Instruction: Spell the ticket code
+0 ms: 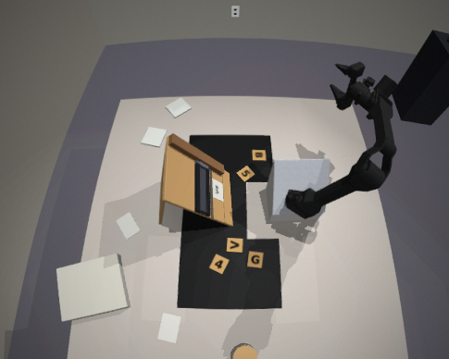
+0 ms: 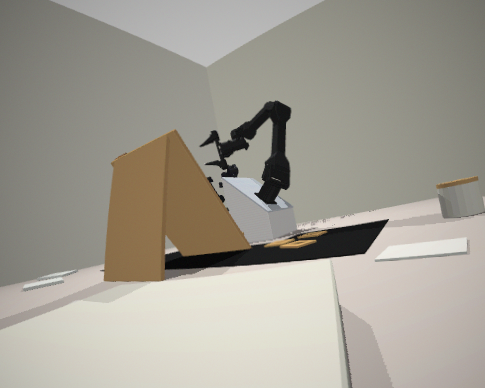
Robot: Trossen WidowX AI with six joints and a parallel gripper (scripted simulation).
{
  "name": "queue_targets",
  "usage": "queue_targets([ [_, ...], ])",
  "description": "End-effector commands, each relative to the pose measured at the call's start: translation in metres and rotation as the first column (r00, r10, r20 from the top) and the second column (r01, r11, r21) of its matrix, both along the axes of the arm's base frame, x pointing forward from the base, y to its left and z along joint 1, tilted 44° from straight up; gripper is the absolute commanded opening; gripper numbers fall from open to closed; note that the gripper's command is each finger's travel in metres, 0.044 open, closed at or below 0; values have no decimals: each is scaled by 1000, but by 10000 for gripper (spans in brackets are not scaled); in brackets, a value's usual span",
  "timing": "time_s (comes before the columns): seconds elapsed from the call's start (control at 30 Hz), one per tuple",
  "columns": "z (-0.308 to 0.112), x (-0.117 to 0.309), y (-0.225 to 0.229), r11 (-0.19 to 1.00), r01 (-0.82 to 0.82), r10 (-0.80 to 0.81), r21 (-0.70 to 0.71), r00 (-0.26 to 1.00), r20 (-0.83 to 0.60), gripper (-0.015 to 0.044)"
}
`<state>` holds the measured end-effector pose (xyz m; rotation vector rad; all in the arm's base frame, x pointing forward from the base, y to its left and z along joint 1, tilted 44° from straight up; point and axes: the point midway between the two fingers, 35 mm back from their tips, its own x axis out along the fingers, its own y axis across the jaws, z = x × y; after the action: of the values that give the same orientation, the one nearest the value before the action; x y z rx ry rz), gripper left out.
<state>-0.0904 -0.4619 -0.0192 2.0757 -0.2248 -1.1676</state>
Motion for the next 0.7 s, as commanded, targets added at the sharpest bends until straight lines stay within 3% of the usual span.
queue_targets([
  [0.0,-1,71,18,965,-247,243,-90,969,-48,440],
  [0.27,-3,197,87,692,-673,652,-261,738,-176,440],
  [0.47,-3,269,169,334,-864,839,-376,455,-298,440],
  [0.67,-3,310,268,-84,-880,888,-466,146,-436,440],
])
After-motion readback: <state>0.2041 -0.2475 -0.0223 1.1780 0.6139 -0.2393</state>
